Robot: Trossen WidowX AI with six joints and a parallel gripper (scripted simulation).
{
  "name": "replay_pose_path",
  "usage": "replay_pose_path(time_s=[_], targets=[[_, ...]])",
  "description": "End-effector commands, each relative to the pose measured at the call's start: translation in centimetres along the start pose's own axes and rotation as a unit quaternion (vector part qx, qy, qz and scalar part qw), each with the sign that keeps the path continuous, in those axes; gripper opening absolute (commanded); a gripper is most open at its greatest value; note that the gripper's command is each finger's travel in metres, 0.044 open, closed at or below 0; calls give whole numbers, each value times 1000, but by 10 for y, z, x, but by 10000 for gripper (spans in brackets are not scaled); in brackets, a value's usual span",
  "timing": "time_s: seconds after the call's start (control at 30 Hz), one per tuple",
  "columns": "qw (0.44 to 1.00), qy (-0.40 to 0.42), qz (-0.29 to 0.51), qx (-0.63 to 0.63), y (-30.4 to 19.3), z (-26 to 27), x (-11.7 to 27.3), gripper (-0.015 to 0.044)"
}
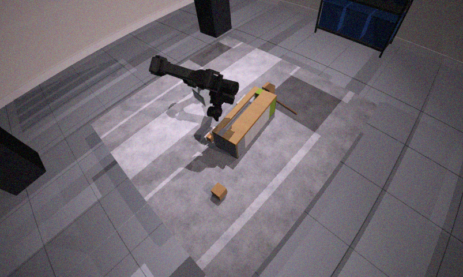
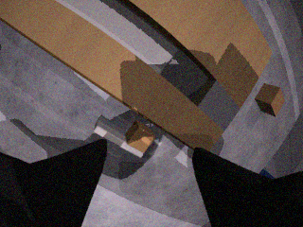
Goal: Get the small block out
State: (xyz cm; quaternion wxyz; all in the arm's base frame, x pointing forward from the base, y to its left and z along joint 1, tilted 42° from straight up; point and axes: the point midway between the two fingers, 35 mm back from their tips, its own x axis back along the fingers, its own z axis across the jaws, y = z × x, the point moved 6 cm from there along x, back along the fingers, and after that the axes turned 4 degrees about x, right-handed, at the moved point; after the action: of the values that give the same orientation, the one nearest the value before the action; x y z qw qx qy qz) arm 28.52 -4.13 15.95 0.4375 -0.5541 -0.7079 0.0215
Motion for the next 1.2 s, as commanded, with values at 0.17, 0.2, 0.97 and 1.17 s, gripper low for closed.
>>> replay_pose_path(time_s=[0.17,0.2,0.97,1.17], targets=[[774,70,-44,-628,-33,-12,-4,285],[754,74,-44,-651,-34,-12,-4,285],[147,159,-14,-976,-67,-23,-7,285],[-27,175,5,-984,-74,-25,-8,285]])
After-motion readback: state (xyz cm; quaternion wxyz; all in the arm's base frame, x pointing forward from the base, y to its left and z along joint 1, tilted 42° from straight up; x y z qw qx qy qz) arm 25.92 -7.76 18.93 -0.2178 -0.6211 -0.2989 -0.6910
